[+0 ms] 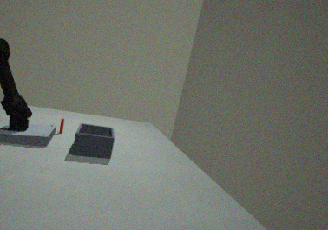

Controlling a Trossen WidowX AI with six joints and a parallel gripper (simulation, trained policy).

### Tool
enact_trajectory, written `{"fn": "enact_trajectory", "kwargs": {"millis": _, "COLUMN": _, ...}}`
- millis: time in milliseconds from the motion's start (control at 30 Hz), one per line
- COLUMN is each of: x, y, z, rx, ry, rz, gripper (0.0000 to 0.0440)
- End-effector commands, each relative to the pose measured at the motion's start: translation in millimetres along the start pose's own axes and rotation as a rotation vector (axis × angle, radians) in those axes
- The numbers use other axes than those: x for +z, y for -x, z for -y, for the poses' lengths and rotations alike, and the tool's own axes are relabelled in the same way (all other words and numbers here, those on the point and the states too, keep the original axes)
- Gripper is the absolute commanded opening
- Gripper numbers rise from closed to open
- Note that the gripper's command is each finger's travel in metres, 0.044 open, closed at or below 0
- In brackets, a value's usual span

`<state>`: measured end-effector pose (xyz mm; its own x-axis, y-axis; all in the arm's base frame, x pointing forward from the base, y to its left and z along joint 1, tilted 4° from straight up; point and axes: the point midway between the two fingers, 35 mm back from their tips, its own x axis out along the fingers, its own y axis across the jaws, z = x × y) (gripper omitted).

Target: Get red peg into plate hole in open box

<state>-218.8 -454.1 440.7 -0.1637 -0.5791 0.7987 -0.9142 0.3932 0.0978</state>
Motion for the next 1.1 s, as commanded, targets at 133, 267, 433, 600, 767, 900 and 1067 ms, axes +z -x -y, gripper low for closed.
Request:
{"fn": "enact_trajectory", "kwargs": {"millis": 133, "x": -5.2, "y": -4.8, "z": 39.6, "rx": -0.039, "ry": -0.161, "rz": 0.002, "gripper": 0.044}}
{"fn": "enact_trajectory", "kwargs": {"millis": 267, "x": -7.6, "y": -8.7, "z": 67.7, "rx": -0.056, "ry": -0.296, "rz": 0.032, "gripper": 0.044}}
{"fn": "enact_trajectory", "kwargs": {"millis": 433, "x": -12.5, "y": -11.0, "z": 104.1, "rx": -0.079, "ry": -0.463, "rz": 0.072, "gripper": 0.044}}
{"fn": "enact_trajectory", "kwargs": {"millis": 600, "x": -18.6, "y": -10.9, "z": 140.6, "rx": -0.101, "ry": -0.629, "rz": 0.12, "gripper": 0.044}}
{"fn": "enact_trajectory", "kwargs": {"millis": 767, "x": -26.0, "y": -8.4, "z": 177.0, "rx": -0.121, "ry": -0.792, "rz": 0.176, "gripper": 0.044}}
{"fn": "enact_trajectory", "kwargs": {"millis": 900, "x": -33.2, "y": -4.6, "z": 206.0, "rx": -0.135, "ry": -0.92, "rz": 0.227, "gripper": 0.044}}
{"fn": "enact_trajectory", "kwargs": {"millis": 1067, "x": -43.9, "y": 2.4, "z": 242.0, "rx": -0.15, "ry": -1.078, "rz": 0.298, "gripper": 0.044}}
